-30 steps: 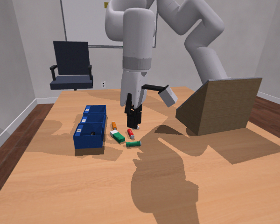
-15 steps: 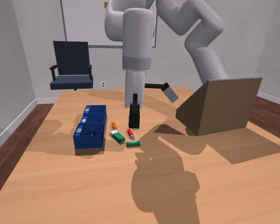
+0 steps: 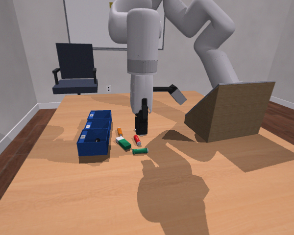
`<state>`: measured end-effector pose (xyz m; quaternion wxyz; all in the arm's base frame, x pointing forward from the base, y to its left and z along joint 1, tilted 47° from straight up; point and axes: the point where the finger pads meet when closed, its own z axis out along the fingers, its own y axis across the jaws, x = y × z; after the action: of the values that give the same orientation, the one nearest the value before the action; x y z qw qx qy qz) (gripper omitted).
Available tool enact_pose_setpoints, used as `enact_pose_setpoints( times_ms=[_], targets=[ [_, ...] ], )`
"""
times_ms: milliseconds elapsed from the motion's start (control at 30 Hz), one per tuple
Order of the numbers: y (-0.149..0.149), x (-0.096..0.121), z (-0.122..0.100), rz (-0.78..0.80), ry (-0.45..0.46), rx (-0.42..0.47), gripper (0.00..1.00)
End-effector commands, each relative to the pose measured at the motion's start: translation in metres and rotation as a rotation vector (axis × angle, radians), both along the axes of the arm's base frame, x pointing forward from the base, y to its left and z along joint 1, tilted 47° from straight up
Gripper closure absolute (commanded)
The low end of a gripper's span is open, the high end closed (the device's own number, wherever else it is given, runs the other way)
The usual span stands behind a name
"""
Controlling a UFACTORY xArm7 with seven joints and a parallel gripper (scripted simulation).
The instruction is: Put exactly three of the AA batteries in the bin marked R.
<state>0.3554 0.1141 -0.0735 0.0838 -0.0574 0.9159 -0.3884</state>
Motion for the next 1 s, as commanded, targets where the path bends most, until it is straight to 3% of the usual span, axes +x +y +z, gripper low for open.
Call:
enact_pose_setpoints(
  times_ms=[0,733,967],
  targets=[
    [0.002,0.0,0.0,0.005,0.002,0.002,0.72],
    [0.002,0.0,0.001,0.005,0.002,0.002,0.72],
    [-0.017,0.006,-0.019,0.005,0.002,0.002,0.72]
  ],
)
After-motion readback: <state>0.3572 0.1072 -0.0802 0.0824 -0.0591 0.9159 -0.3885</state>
